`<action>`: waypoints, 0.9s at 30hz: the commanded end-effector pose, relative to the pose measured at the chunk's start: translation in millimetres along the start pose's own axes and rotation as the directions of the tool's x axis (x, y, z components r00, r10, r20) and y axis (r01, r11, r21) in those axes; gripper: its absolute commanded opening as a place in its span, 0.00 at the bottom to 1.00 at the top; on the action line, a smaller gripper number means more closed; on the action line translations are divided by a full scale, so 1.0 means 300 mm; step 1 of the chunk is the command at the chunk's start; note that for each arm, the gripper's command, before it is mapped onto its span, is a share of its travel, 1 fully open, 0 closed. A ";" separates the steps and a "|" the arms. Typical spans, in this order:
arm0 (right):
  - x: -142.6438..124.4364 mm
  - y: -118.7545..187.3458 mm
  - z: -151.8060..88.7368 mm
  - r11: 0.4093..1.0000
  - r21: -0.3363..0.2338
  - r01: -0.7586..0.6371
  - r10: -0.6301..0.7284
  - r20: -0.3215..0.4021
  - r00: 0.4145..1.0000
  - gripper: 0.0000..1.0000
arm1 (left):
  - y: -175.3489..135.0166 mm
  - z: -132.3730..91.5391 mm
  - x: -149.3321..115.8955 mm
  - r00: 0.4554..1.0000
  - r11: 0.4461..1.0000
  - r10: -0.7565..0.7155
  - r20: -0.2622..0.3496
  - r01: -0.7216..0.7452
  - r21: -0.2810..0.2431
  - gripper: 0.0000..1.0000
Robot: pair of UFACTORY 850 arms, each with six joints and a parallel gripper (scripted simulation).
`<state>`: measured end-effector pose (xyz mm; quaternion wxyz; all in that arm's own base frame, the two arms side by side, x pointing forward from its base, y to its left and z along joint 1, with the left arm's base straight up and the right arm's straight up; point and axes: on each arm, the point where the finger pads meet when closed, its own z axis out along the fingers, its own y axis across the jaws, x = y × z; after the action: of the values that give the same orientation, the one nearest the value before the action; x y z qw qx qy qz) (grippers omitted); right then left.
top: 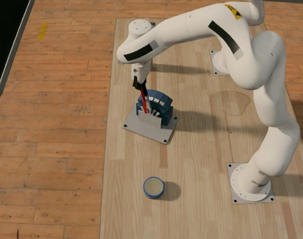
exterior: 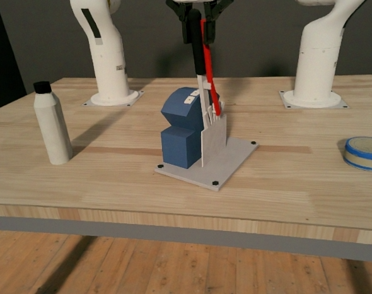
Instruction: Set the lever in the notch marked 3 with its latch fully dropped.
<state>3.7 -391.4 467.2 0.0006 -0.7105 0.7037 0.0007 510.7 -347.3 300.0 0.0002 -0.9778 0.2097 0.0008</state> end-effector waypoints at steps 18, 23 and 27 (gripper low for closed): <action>0.001 0.000 -0.003 1.000 0.000 0.000 0.000 -0.002 1.000 1.00 | 0.000 -0.015 -0.054 1.000 1.000 0.000 -0.004 0.000 0.000 0.00; 0.001 0.000 -0.003 1.000 0.000 0.000 0.000 -0.002 1.000 1.00 | 0.000 -0.015 -0.054 1.000 1.000 0.000 -0.004 0.000 0.000 0.00; 0.001 0.000 -0.003 1.000 0.000 0.000 0.000 -0.002 1.000 1.00 | 0.000 -0.015 -0.054 1.000 1.000 0.000 -0.004 0.000 0.000 0.00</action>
<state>3.7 -391.4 467.2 0.0006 -0.7105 0.7037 0.0007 495.1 -340.3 303.0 0.0001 -0.9778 0.2097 0.0004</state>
